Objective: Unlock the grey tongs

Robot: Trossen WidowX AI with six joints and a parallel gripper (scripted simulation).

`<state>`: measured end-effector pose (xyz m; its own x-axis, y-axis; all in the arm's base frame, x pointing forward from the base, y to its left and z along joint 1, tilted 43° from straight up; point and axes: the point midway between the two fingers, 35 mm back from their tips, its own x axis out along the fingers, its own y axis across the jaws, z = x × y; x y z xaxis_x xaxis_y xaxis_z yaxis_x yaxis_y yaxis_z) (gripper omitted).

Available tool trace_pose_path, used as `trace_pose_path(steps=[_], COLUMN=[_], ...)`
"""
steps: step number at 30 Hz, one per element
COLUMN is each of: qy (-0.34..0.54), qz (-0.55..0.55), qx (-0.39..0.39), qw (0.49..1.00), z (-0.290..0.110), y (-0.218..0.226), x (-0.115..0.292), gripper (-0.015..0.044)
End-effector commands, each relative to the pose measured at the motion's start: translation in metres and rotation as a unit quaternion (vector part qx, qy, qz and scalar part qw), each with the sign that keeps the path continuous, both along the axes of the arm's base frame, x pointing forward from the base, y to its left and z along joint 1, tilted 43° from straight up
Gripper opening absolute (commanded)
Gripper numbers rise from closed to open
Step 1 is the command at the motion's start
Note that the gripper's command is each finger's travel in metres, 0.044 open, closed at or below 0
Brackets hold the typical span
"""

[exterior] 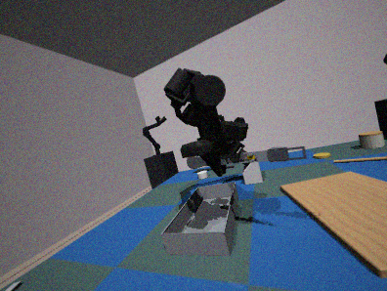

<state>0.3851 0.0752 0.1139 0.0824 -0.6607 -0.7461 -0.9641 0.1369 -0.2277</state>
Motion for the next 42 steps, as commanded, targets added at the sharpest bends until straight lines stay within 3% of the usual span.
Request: trace_pose_path(steps=[1, 12, 23, 42], qy=[-0.025, -0.101, -0.122, -0.254], qz=[-0.026, -0.112, -0.137, -0.291], qx=[0.007, 0.012, 0.016, 0.040], qw=[0.999, 0.989, 0.983, 0.922], z=[-0.013, -0.058, -0.070, -0.144], y=[0.017, 0.065, 0.080, 0.162], x=[0.000, -0.010, -0.015, -0.070], gripper=[-0.0150, -0.0150, -0.0150, -0.0150])
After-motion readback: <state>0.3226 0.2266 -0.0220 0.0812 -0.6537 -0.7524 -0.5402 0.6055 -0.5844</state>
